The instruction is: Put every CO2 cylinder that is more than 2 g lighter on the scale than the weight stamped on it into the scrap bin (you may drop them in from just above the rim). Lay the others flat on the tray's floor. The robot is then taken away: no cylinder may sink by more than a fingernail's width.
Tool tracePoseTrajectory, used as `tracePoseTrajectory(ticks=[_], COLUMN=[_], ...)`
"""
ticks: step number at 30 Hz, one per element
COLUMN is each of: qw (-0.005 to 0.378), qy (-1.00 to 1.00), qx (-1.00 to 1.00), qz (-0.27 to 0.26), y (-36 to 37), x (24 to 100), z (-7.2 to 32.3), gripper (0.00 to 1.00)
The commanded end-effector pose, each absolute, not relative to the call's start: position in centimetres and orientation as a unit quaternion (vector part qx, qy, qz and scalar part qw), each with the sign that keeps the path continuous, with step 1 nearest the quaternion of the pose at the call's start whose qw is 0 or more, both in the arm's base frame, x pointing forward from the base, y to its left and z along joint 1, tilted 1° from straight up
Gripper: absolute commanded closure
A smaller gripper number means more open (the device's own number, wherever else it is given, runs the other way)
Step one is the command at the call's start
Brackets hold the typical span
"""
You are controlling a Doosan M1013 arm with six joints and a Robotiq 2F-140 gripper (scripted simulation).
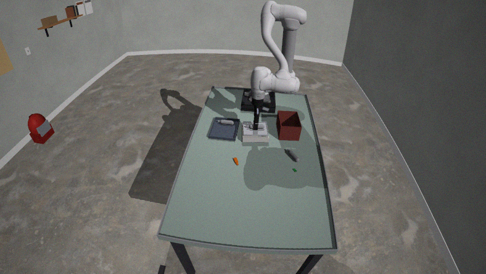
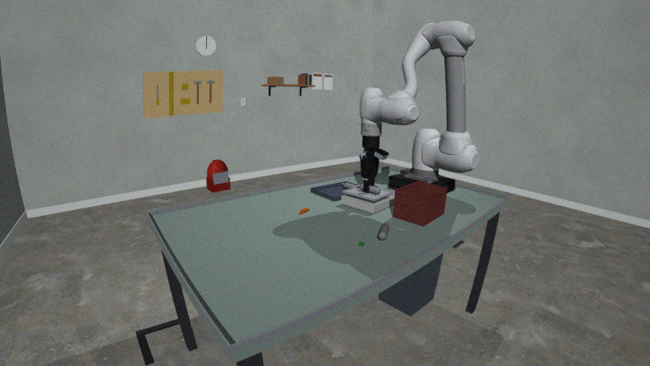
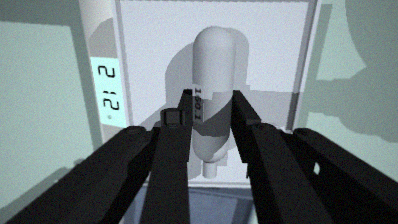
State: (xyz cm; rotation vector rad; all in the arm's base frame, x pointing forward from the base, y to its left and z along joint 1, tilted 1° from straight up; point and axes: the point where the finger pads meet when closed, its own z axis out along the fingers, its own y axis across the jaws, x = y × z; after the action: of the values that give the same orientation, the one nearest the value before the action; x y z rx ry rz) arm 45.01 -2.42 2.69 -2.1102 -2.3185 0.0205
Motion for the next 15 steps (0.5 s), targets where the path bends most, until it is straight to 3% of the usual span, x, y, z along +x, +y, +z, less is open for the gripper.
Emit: tracePoseTrajectory(ticks=[1,8,15], qw=[0.003,0.003,0.003], qy=[-0.739,-0.739,-0.739], qx=[-0.673,-0.673,-0.673], qz=[0.006,0.006,0.006], y=[-2.4,-2.4,-2.4], x=[45.1,45.1,45.1], z=[2.7,3.3,6.4], gripper=[0.9,0.9,0.9])
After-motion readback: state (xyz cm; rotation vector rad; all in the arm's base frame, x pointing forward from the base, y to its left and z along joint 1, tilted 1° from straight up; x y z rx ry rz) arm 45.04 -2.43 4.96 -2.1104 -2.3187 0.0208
